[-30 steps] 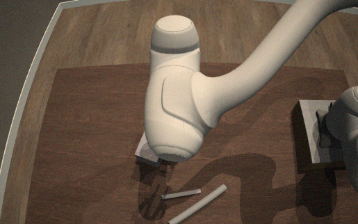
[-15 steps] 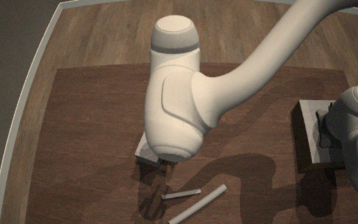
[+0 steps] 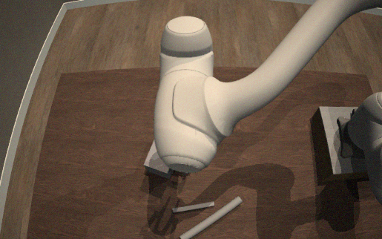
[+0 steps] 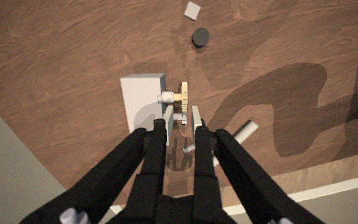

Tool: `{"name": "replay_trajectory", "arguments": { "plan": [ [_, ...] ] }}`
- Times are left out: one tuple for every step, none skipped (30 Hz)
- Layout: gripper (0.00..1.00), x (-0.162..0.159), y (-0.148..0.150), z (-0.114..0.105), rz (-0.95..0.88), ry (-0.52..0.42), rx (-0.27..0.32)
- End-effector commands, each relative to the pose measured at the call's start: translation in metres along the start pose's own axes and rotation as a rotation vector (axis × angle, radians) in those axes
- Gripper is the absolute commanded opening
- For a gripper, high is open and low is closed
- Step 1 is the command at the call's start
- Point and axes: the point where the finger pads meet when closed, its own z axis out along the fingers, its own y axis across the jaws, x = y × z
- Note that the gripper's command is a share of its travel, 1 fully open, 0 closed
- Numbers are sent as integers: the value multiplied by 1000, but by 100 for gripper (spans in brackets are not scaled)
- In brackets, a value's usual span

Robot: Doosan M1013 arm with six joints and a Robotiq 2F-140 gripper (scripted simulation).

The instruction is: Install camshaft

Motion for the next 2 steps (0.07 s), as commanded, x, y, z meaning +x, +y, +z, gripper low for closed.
{"name": "replay_trajectory", "arguments": {
  "plan": [
    [19, -5, 1, -2, 3, -8, -1],
    [19, -5, 1, -2, 3, -8, -1]
  ]
}}
